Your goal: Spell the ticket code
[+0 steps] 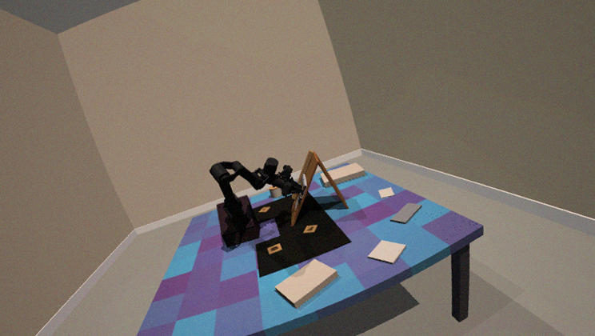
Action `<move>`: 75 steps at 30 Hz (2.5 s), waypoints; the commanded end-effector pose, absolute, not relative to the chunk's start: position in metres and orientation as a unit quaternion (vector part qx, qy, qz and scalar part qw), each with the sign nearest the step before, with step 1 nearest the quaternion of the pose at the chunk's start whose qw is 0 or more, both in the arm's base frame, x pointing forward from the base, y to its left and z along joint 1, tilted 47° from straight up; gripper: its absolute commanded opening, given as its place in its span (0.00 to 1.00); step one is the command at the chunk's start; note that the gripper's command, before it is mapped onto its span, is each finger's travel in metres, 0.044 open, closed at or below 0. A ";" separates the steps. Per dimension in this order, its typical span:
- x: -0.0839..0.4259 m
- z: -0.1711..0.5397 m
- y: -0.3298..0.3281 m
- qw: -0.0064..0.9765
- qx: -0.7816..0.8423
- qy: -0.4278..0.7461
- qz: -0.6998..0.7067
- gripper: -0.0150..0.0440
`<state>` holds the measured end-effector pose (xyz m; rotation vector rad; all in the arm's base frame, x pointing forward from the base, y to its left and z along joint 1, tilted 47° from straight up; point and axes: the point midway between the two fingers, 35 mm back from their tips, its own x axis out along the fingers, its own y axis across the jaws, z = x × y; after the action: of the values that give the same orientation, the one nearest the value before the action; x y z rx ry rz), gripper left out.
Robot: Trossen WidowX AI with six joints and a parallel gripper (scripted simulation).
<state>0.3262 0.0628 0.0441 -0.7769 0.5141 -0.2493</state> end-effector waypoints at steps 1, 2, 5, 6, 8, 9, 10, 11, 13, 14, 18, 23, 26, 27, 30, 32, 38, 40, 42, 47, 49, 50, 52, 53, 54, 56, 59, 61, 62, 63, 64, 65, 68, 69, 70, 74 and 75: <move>0.327 0.042 0.065 0.887 -0.371 0.246 -0.122 0.25; 0.327 0.042 0.065 0.887 -0.371 0.246 -0.122 0.25; 0.327 0.041 0.066 0.887 -0.371 0.246 -0.122 0.25; 0.327 0.040 0.067 0.887 -0.371 0.246 -0.122 0.25; 0.327 0.040 0.067 0.887 -0.371 0.246 -0.121 0.25; 0.327 0.039 0.068 0.887 -0.371 0.246 -0.121 0.25; 0.327 0.039 0.068 0.887 -0.371 0.246 -0.121 0.25; 0.327 0.039 0.068 0.887 -0.371 0.246 -0.121 0.25; 0.327 0.038 0.069 0.887 -0.371 0.246 -0.121 0.25; 0.327 0.038 0.070 0.887 -0.371 0.246 -0.121 0.25; 0.327 0.036 0.071 0.887 -0.371 0.246 -0.121 0.25; 0.327 0.034 0.073 0.887 -0.371 0.246 -0.121 0.25; 0.327 0.033 0.074 0.887 -0.371 0.246 -0.121 0.25; 0.327 0.033 0.074 0.887 -0.371 0.246 -0.121 0.25; 0.327 0.032 0.075 0.887 -0.371 0.246 -0.121 0.25; 0.327 0.031 0.076 0.887 -0.371 0.246 -0.121 0.25; 0.327 0.029 0.078 0.887 -0.371 0.246 -0.121 0.25; 0.328 0.028 0.079 0.887 -0.371 0.246 -0.121 0.25; 0.328 0.028 0.079 0.887 -0.371 0.246 -0.121 0.25; 0.328 0.026 0.081 0.887 -0.371 0.246 -0.121 0.25; 0.328 0.025 0.082 0.887 -0.371 0.246 -0.121 0.25; 0.328 0.025 0.082 0.887 -0.371 0.246 -0.121 0.25; 0.328 0.024 0.083 0.887 -0.371 0.246 -0.121 0.25; 0.328 0.024 0.083 0.887 -0.371 0.246 -0.121 0.25; 0.328 0.023 0.084 0.887 -0.371 0.246 -0.121 0.25; 0.328 0.023 0.084 0.887 -0.371 0.246 -0.121 0.25; 0.328 0.022 0.086 0.887 -0.371 0.246 -0.121 0.25; 0.328 0.021 0.086 0.887 -0.371 0.246 -0.121 0.25; 0.328 0.020 0.087 0.887 -0.371 0.246 -0.121 0.25; 0.328 0.020 0.087 0.887 -0.371 0.246 -0.121 0.25; 0.328 0.020 0.087 0.887 -0.371 0.246 -0.121 0.25; 0.328 0.019 0.088 0.887 -0.371 0.246 -0.121 0.25; 0.328 0.018 0.089 0.887 -0.371 0.246 -0.121 0.25; 0.328 0.018 0.089 0.887 -0.370 0.246 -0.121 0.25; 0.328 0.017 0.090 0.887 -0.370 0.246 -0.121 0.25; 0.328 0.016 0.091 0.887 -0.370 0.246 -0.121 0.25; 0.328 0.016 0.092 0.887 -0.370 0.246 -0.121 0.25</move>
<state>0.3274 0.0893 0.0170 -0.7763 0.5156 -0.2487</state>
